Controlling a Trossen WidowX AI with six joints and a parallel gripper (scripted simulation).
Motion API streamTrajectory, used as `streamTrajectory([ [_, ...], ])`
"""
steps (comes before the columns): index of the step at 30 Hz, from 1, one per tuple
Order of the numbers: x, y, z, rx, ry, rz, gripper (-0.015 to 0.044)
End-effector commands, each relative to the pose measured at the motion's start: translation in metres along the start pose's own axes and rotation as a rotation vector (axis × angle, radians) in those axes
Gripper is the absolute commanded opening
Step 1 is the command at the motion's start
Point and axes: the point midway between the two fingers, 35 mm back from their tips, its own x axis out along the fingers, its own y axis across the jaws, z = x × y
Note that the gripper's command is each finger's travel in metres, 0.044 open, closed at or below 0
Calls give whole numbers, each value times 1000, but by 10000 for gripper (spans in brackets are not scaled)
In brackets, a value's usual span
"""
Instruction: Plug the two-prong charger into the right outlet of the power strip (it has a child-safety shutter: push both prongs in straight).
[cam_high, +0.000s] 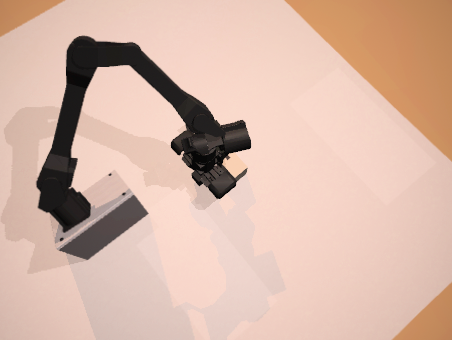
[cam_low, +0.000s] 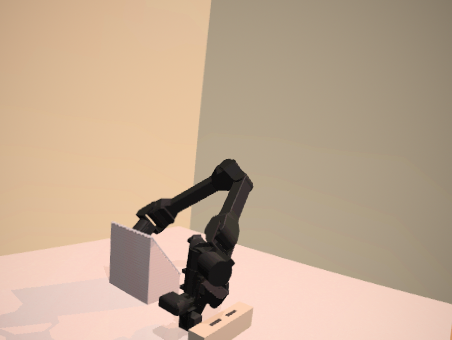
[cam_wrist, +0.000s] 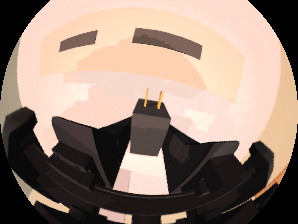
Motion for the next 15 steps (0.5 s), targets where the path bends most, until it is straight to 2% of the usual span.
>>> streamTrajectory([
  [1, 0, 0, 2, 5, -1, 4, 0],
  [15, 1, 0, 4, 5, -1, 4, 0],
])
